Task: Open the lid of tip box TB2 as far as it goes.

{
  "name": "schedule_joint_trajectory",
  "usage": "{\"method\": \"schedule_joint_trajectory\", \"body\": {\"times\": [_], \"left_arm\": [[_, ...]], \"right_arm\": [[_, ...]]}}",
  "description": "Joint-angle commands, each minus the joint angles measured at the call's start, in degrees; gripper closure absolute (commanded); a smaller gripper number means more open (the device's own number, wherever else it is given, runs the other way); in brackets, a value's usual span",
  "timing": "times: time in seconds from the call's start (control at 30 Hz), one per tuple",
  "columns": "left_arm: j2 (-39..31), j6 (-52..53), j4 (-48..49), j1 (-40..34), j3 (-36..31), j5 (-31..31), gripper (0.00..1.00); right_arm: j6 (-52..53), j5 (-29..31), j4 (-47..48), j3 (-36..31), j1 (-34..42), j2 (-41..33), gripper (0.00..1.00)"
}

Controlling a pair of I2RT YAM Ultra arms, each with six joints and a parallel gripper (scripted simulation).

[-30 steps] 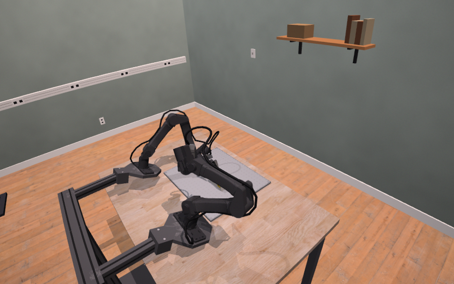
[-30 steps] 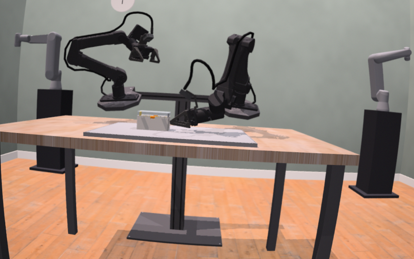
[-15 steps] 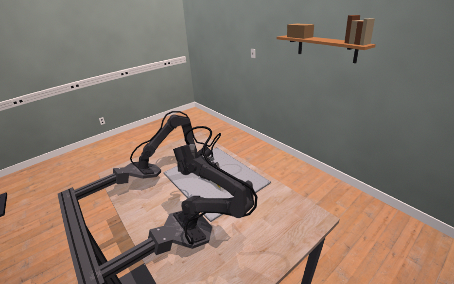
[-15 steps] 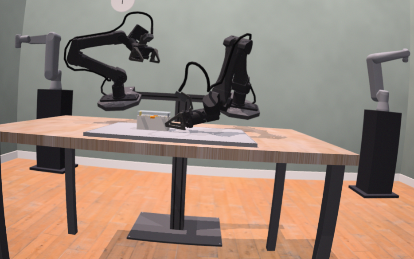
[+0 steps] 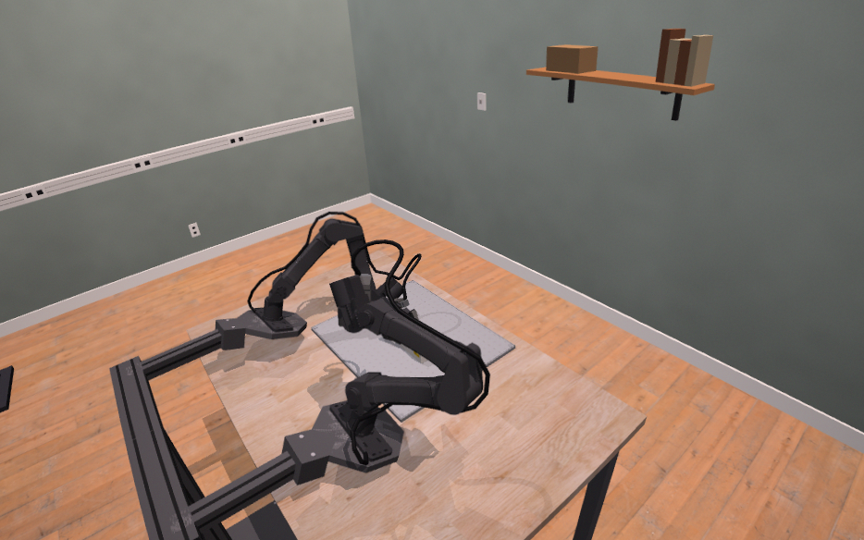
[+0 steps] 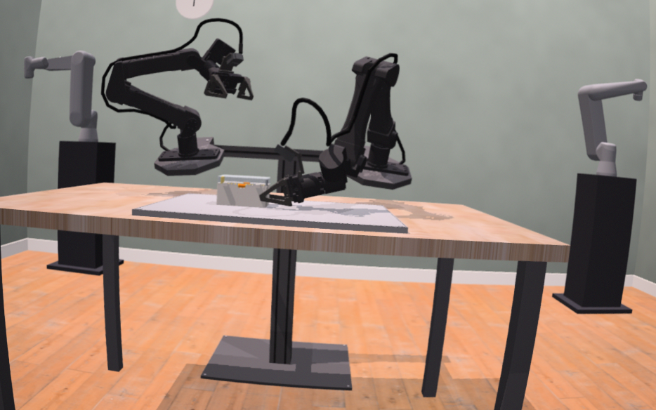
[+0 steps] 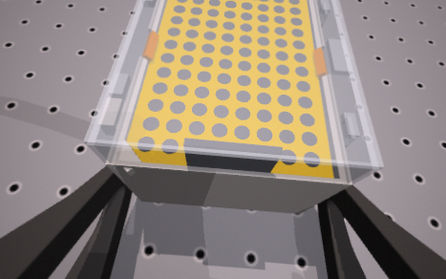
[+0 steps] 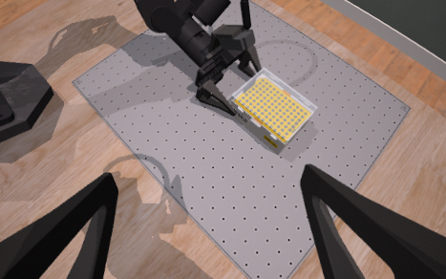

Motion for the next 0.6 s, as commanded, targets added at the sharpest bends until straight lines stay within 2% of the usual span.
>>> {"method": "schedule_joint_trajectory", "body": {"times": [0.0, 0.13, 0.33, 0.47, 0.53, 0.57], "left_arm": [[-0.1, -0.5, 1.2, -1.0, 1.6, 0.6, 0.09], [-0.5, 0.0, 1.2, -0.6, 0.9, 1.2, 0.09], [-0.8, 0.3, 1.2, -0.5, 0.7, 1.3, 0.17], [-1.2, 0.6, 1.2, -0.4, 0.5, 1.3, 0.62], [-1.2, 0.6, 1.2, -0.4, 0.5, 1.3, 0.40], [-1.2, 0.6, 1.2, -0.4, 0.5, 1.3, 0.28]], "right_arm": [[0.0, 0.6, -0.6, 1.6, 0.3, 0.4, 0.00], [0.0, 0.6, -0.6, 1.6, 0.3, 0.4, 0.00], [0.0, 0.6, -0.6, 1.6, 0.3, 0.4, 0.00], [0.0, 0.6, -0.6, 1.6, 0.3, 0.4, 0.00], [0.0, 0.6, -0.6, 1.6, 0.3, 0.4, 0.00], [0.5, 0.5, -0.3, 2.2, 0.3, 0.3, 0.11]]}}
